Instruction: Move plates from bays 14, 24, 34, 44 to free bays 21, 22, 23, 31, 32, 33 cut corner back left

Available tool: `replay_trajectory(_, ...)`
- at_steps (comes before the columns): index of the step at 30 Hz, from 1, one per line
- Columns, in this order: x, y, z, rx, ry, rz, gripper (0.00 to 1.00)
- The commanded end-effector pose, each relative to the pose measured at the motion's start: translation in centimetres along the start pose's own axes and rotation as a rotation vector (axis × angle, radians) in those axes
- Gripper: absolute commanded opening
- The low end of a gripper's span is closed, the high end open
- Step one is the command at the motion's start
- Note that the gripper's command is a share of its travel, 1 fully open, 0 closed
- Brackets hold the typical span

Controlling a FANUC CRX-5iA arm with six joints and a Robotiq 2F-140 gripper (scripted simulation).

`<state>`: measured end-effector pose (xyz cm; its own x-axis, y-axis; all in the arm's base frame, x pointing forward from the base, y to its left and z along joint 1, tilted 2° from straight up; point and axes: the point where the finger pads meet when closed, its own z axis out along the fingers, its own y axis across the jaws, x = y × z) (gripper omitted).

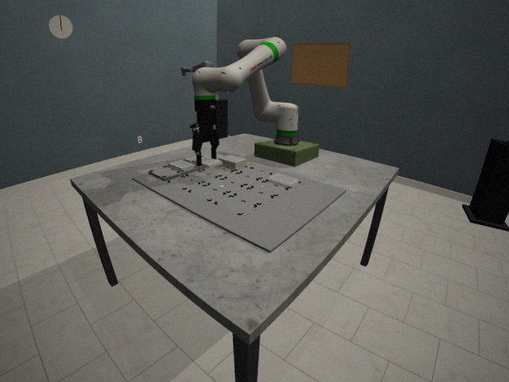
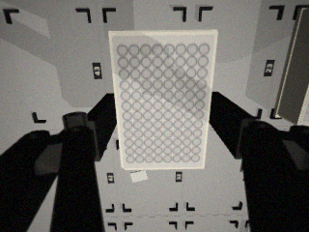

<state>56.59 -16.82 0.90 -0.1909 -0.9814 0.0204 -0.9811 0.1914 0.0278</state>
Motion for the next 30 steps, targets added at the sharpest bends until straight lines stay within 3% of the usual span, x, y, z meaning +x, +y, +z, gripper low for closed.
replay_trajectory(1, -0.8, 0.4, -0.1, 0.003, 0.0, 0.0, 0.1)
replay_trajectory(30, -6.4, 4.1, -0.1, 0.003, 0.0, 0.0, 0.1)
